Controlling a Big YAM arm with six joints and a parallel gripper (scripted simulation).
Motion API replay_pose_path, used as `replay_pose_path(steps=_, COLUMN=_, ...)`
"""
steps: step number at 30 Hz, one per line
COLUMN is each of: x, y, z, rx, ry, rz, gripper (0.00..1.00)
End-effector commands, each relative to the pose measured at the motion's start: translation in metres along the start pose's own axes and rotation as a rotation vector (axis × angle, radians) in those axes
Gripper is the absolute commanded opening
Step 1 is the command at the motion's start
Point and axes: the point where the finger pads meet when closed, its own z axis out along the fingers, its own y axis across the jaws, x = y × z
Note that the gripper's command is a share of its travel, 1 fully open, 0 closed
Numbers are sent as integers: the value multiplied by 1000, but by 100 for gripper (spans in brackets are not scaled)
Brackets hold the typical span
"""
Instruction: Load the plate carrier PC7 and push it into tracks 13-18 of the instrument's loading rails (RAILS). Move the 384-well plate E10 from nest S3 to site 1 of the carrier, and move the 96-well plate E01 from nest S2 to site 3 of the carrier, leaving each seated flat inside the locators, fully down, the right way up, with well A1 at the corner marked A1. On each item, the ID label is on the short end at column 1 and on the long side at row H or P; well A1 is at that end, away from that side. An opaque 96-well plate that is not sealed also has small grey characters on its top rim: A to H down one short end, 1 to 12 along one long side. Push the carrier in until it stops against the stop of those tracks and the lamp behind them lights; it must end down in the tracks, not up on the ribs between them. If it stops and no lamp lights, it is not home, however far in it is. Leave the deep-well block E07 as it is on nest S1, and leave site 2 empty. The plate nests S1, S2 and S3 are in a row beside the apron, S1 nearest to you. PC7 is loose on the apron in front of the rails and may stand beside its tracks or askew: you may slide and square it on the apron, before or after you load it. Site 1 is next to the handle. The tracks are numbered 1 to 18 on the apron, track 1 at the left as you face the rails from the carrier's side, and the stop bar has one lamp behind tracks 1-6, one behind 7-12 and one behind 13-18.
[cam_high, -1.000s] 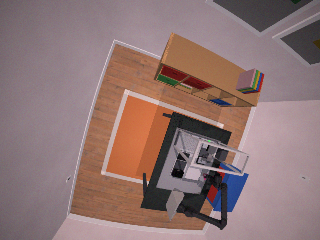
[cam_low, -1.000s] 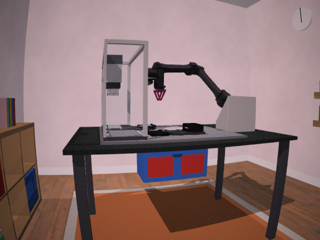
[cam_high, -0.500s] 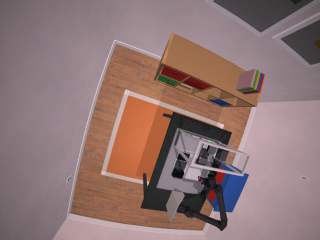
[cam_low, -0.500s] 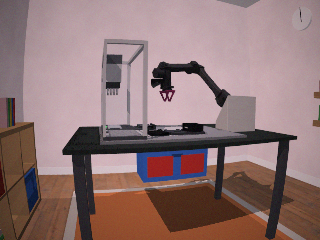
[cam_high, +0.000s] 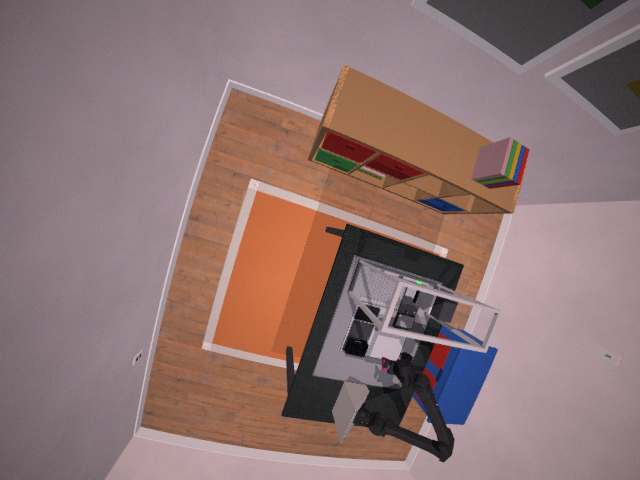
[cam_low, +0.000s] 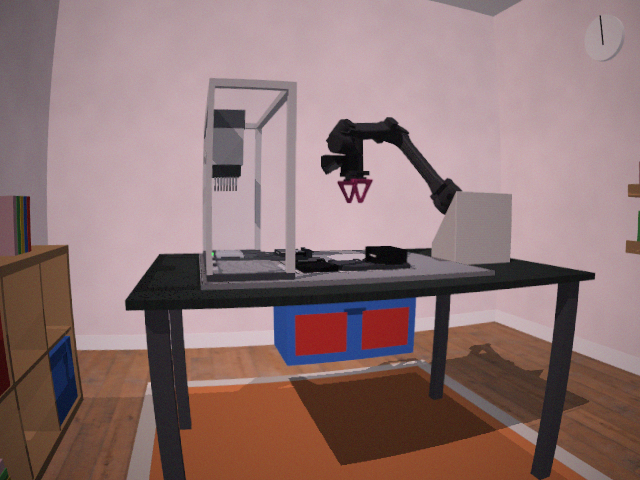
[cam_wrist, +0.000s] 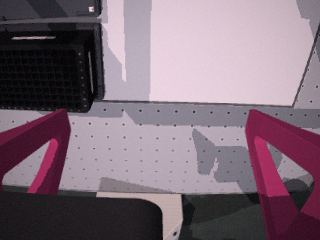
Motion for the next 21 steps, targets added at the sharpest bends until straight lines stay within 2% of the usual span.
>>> replay_pose_path(steps=1, x=-10, y=19, z=-21, rx=-15, ry=-59, rz=39, gripper=100)
replay_pose_path(steps=3, x=-18, y=14, z=-31, rx=-28, ry=-80, rz=62, gripper=100)
replay_pose_path(steps=4, x=-13, y=12, z=-29, rx=-25, ry=-76, rz=57, gripper=100)
replay_pose_path(steps=5, x=-9, y=7, z=-19, rx=-14, ry=-46, rz=42, gripper=100)
replay_pose_path(steps=21, x=-9, y=7, z=-19, rx=-14, ry=-46, rz=42, gripper=100)
